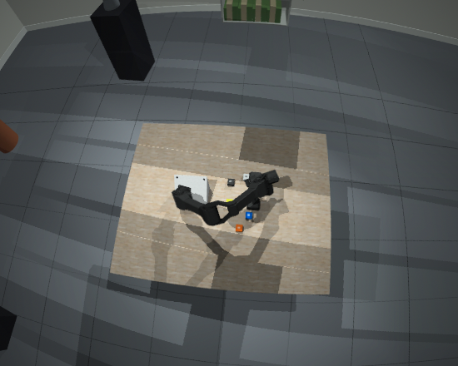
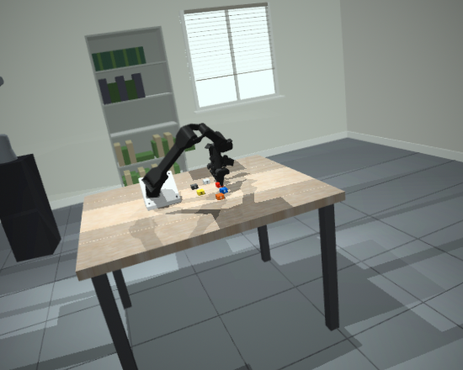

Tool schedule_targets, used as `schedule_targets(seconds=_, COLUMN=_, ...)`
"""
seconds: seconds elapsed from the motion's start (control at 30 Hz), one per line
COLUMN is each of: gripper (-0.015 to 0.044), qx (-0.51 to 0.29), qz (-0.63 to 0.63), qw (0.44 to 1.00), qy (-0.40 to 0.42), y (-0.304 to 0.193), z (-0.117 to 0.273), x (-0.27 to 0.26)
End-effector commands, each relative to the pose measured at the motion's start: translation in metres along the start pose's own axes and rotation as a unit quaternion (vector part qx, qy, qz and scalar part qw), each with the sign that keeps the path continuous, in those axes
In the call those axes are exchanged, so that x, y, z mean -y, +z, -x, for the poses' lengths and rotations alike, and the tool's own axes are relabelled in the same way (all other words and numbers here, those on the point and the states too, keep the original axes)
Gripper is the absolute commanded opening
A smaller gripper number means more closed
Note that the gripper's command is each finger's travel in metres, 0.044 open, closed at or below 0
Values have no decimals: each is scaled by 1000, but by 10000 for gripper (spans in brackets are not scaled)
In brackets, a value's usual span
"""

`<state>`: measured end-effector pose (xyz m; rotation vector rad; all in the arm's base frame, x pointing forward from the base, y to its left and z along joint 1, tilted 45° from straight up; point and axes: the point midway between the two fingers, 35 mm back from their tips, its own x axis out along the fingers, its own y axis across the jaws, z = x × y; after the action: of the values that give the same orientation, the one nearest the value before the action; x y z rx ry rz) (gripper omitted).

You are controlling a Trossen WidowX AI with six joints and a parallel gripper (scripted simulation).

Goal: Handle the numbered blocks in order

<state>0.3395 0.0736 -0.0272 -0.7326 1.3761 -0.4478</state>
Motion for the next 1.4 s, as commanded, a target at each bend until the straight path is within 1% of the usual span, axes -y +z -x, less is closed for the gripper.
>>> schedule_targets(seconds=0.0, gripper=330, qx=1, qz=2, qw=1000, qy=-1, y=0, z=0, x=0)
schedule_targets(seconds=0.1, gripper=400, qx=1, qz=2, qw=1000, qy=-1, y=0, z=0, x=0)
schedule_targets(seconds=0.2, gripper=400, qx=1, qz=2, qw=1000, qy=-1, y=0, z=2, x=0)
schedule_targets(seconds=0.3, gripper=400, qx=1, qz=2, qw=1000, qy=-1, y=0, z=33, x=0)
schedule_targets(seconds=0.4, gripper=400, qx=1, qz=2, qw=1000, qy=-1, y=0, z=36, x=0)
schedule_targets(seconds=0.47, gripper=348, qx=1, qz=2, qw=1000, qy=0, y=1, z=44, x=-1)
schedule_targets(seconds=0.63, gripper=216, qx=0, qz=2, qw=1000, qy=1, y=1, z=108, x=-1)
schedule_targets(seconds=0.73, gripper=138, qx=0, qz=2, qw=1000, qy=1, y=0, z=117, x=-1)
schedule_targets(seconds=0.77, gripper=120, qx=0, qz=2, qw=1000, qy=1, y=0, z=117, x=-1)
schedule_targets(seconds=1.03, gripper=120, qx=0, qz=2, qw=1000, qy=1, y=-1, z=117, x=-4)
schedule_targets(seconds=1.1, gripper=120, qx=0, qz=3, qw=1000, qy=4, y=-10, z=118, x=-32)
schedule_targets(seconds=1.17, gripper=120, qx=0, qz=3, qw=1000, qy=5, y=-30, z=119, x=-74)
schedule_targets(seconds=1.23, gripper=120, qx=0, qz=3, qw=1000, qy=4, y=-43, z=118, x=-96)
schedule_targets(seconds=1.37, gripper=120, qx=0, qz=3, qw=1000, qy=4, y=-46, z=118, x=-101)
